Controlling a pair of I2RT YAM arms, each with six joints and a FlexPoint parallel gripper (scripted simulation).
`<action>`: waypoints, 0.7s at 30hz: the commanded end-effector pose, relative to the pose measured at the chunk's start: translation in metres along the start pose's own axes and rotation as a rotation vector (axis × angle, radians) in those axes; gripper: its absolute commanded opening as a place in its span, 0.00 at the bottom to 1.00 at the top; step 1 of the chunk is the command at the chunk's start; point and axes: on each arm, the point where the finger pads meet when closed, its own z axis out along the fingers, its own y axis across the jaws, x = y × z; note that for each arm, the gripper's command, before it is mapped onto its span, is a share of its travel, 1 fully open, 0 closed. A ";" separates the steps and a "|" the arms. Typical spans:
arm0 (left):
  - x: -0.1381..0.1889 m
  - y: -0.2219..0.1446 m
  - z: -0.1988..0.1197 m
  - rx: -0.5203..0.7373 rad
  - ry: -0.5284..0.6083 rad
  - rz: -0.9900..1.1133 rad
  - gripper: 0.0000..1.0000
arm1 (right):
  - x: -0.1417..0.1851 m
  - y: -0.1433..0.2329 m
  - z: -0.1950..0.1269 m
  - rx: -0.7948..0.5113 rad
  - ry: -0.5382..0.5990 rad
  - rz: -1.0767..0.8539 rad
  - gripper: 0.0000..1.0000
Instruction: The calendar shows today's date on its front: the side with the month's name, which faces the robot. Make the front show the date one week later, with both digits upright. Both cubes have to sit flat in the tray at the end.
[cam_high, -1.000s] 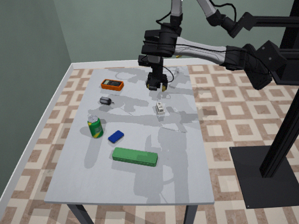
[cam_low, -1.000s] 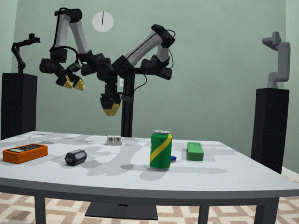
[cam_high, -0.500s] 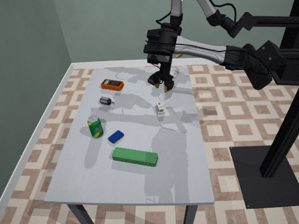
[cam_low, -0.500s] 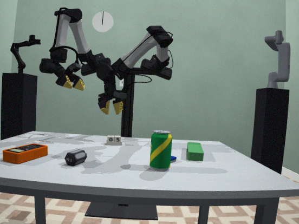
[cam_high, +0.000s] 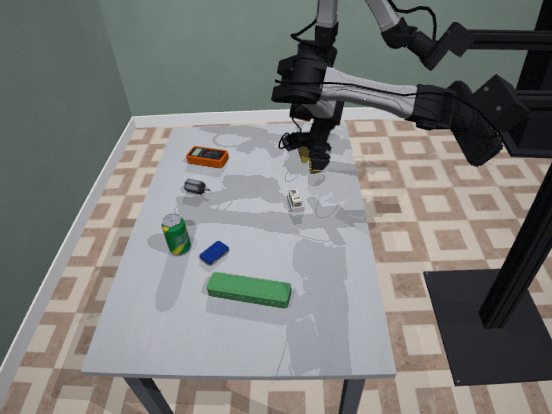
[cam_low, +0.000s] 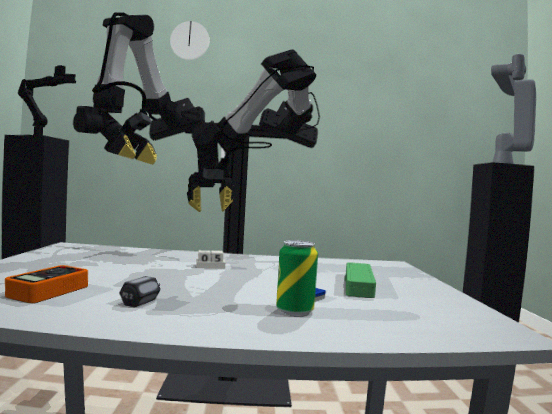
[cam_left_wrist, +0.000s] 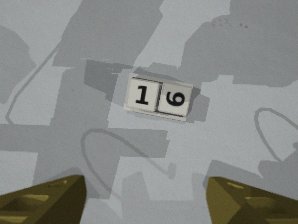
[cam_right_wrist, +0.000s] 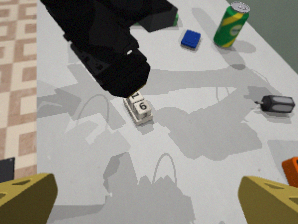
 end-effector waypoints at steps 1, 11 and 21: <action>-0.009 -0.014 -0.005 0.090 -0.108 0.047 0.65 | -0.015 -0.004 -0.009 0.003 -0.024 -0.064 1.00; -0.002 -0.011 -0.005 0.087 -0.095 0.060 0.65 | -0.021 0.000 -0.015 -0.007 -0.029 -0.108 1.00; -0.006 -0.012 -0.006 0.088 -0.099 0.052 0.65 | -0.021 0.000 -0.015 -0.007 -0.030 -0.109 1.00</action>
